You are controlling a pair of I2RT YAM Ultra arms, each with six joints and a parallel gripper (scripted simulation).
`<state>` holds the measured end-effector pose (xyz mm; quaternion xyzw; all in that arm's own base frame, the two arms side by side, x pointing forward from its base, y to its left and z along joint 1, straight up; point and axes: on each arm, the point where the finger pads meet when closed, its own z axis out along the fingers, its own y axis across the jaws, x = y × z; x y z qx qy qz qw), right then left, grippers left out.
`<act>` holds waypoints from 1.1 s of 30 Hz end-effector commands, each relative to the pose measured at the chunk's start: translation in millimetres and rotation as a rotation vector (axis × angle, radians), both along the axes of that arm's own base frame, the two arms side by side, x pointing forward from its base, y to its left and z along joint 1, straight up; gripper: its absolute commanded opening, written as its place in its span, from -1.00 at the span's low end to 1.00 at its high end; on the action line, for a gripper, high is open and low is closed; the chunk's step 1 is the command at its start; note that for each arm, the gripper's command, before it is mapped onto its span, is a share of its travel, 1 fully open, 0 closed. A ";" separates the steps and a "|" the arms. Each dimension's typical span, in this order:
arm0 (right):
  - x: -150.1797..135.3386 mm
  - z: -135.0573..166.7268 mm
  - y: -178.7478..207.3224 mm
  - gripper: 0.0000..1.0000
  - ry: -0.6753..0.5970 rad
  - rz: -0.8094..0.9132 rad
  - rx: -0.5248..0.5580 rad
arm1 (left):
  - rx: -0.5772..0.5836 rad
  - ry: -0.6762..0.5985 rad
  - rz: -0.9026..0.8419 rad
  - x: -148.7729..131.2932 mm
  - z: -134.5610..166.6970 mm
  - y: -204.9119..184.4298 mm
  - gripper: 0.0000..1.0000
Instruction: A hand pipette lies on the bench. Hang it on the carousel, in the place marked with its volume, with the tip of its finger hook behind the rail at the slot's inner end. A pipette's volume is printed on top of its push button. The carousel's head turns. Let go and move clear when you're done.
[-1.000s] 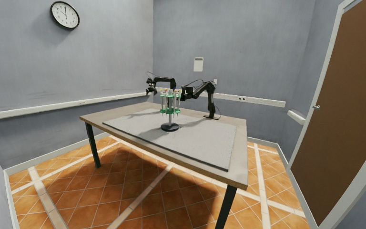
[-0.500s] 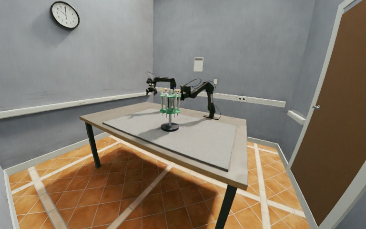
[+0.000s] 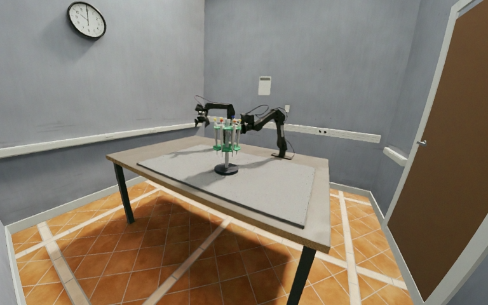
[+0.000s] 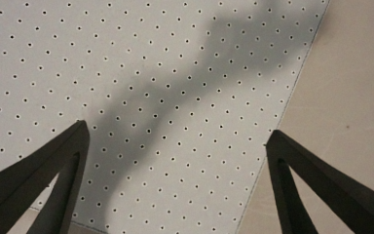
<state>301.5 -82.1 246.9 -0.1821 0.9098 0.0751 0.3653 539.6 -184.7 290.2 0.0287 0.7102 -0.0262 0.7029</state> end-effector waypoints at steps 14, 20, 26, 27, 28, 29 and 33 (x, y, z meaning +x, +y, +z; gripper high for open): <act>3.6 6.0 -3.2 1.00 -0.030 0.003 -0.001 | -0.016 -0.040 0.032 4.0 20.5 8.9 -0.77; 3.6 6.0 -3.2 1.00 -0.030 0.003 -0.001 | -0.016 -0.040 0.032 4.0 20.5 8.9 -0.77; 3.6 6.0 -3.2 1.00 -0.030 0.003 -0.001 | -0.016 -0.040 0.032 4.0 20.5 8.9 -0.77; 3.6 6.0 -3.2 1.00 -0.030 0.003 -0.001 | -0.016 -0.040 0.032 4.0 20.5 8.9 -0.77; 3.6 6.0 -3.2 1.00 -0.030 0.003 -0.001 | -0.016 -0.040 0.032 4.0 20.5 8.9 -0.77; 3.6 6.0 -3.2 1.00 -0.030 0.003 -0.001 | -0.016 -0.040 0.032 4.0 20.5 8.9 -0.77; 3.6 6.0 -3.2 1.00 -0.030 0.003 -0.001 | -0.005 -0.017 0.160 3.0 9.9 -2.5 -0.77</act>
